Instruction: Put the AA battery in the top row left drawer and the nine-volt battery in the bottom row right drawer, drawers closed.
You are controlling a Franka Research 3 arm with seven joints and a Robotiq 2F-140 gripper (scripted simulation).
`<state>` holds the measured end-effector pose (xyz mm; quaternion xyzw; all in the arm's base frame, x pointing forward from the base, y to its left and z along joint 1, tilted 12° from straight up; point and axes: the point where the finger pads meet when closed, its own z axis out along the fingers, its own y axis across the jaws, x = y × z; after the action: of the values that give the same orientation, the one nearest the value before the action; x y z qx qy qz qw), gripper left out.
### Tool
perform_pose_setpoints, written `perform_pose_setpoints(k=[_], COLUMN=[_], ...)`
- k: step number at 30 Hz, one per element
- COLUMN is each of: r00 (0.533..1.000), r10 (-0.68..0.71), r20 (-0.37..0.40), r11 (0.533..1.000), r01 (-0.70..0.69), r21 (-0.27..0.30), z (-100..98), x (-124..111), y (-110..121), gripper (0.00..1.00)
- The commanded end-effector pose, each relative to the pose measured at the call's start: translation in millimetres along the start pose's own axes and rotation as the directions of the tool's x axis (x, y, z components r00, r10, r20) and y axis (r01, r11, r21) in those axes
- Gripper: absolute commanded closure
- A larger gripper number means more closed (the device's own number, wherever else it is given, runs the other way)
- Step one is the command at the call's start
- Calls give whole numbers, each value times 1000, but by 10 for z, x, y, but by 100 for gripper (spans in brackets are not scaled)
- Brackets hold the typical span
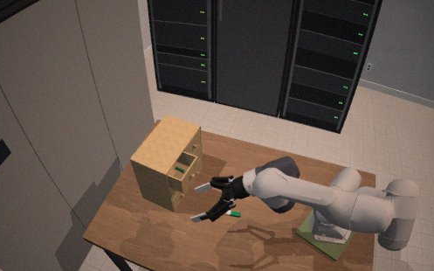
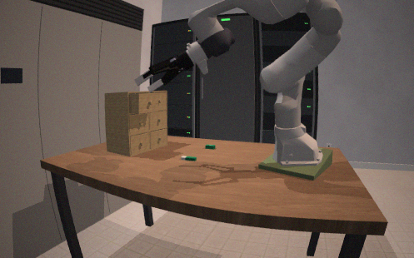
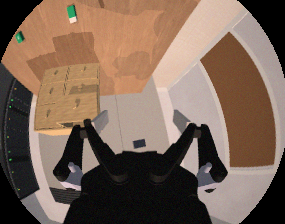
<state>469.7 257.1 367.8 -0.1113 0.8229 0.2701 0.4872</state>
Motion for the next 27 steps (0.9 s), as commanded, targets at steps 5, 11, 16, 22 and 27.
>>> perform_pose_setpoints(k=[5,11,16,22,27], r00=[996,990,984,976,975], r10=[-61,-63,-66,-70,-70], r20=[59,125,167,205,210], r11=[997,988,970,923,911], r01=[58,44,24,-15,-23], r21=[52,150,242,385,412], z=[-52,-181,-339,-646,-711], x=[28,153,307,613,679], y=[-178,-504,-813,-1291,-1380], gripper=[0,0,0,0,0])
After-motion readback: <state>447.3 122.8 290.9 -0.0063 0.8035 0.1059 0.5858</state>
